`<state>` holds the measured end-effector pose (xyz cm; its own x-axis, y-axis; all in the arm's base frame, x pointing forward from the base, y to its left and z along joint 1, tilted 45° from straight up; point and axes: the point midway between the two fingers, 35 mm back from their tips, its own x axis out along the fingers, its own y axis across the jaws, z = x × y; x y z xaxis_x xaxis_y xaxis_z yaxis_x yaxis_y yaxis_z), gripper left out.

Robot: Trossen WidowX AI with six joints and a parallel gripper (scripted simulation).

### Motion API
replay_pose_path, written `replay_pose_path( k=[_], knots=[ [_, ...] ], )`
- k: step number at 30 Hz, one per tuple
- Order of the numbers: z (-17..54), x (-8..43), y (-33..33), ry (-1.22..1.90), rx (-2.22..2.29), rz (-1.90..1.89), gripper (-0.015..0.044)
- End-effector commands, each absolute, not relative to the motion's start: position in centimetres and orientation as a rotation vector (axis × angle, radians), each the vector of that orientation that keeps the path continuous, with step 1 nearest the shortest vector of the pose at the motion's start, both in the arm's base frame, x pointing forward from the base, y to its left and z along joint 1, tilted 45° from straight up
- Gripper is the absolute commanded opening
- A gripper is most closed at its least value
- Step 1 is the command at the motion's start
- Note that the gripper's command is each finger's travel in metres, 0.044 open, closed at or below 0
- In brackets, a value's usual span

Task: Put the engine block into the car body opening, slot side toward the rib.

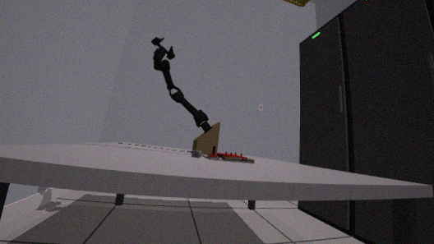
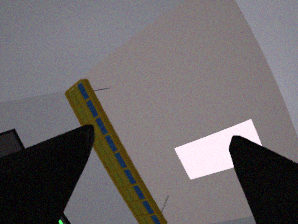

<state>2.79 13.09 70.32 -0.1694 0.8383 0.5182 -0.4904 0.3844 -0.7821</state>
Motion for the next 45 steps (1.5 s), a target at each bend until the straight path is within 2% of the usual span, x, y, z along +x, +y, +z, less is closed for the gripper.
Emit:
replay_pose_path(
  k=[1,2,12,45],
  knots=[
    [70.3,2.8,13.1,-1.261,-0.363,1.22,0.0426],
    [70.3,2.8,13.1,-1.261,-0.36,1.221,0.044],
    [70.5,5.5,13.1,-1.238,-0.229,1.21,0.044],
    [67.7,25.4,11.0,-0.987,-0.24,0.635,0.044]
  ],
)
